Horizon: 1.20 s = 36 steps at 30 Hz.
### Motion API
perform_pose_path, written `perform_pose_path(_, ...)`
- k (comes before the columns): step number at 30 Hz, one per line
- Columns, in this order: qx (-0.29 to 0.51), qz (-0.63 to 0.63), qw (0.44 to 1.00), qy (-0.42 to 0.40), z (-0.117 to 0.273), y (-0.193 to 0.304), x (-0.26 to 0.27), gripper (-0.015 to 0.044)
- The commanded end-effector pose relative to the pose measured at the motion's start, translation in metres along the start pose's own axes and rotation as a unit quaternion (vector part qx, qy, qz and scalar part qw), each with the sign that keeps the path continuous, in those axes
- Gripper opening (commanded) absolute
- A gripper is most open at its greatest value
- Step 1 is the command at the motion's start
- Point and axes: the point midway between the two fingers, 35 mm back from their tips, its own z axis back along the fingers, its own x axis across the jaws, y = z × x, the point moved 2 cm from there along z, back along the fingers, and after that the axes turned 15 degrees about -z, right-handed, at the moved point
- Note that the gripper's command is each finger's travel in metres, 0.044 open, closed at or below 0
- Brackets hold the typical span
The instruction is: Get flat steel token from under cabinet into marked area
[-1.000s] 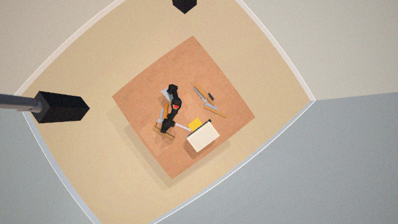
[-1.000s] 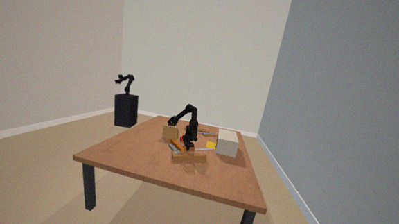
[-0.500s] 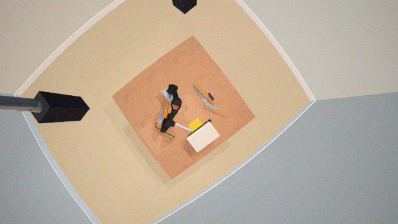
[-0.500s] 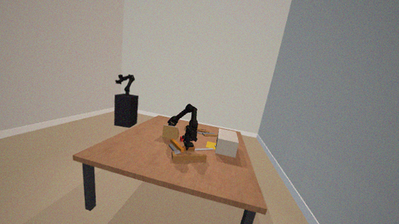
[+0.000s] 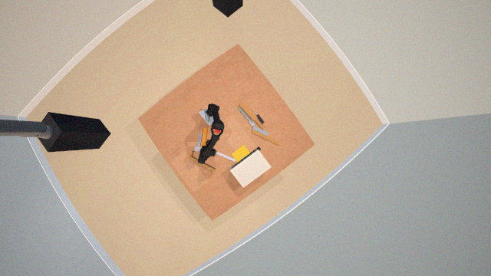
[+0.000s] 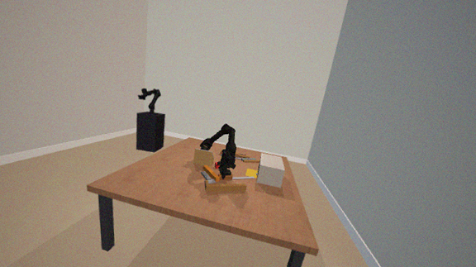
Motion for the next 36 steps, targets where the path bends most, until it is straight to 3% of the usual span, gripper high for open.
perform_pose_path(1,-0.001,-0.001,1.000,0.001,0.000,-0.007,0.001,0.0000)
perform_pose_path(36,-0.003,-0.003,1.000,-0.002,0.000,-0.078,0.018,0.0000)
